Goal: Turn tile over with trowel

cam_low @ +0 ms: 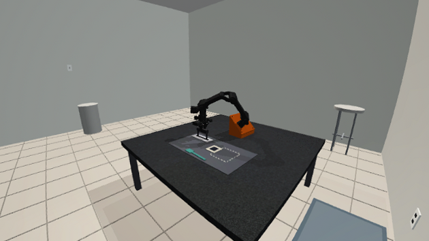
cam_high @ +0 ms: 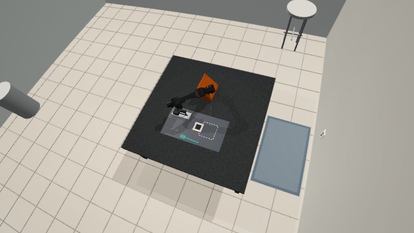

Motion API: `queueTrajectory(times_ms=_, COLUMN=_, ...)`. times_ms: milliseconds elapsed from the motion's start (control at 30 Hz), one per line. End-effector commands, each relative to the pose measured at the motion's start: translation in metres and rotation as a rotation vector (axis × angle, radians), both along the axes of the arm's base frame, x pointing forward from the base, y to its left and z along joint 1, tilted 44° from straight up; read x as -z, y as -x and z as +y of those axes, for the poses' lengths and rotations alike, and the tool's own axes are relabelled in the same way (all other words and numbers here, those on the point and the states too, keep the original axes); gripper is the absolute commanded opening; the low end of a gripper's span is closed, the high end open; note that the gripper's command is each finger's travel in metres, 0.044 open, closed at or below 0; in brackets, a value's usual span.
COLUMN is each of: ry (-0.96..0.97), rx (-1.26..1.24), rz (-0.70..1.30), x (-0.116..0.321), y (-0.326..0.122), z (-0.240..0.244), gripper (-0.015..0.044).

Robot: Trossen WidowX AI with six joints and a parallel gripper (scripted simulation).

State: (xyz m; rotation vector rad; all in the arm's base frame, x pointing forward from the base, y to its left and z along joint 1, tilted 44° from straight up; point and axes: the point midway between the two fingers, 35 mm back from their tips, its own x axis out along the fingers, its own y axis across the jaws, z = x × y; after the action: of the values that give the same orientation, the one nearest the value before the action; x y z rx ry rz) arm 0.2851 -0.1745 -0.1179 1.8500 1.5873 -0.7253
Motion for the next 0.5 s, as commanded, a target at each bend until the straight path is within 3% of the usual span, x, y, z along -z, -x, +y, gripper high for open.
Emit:
queueTrajectory(times_ms=0, ry=-0.004, rx=-0.003, rz=0.020, x=0.0020, y=0.0037, z=0.0019, gripper=0.0130)
queueTrajectory(times_ms=467, ry=0.034, rx=-0.211, rz=-0.172, x=0.0019, y=0.0037, z=0.0019, gripper=0.0130)
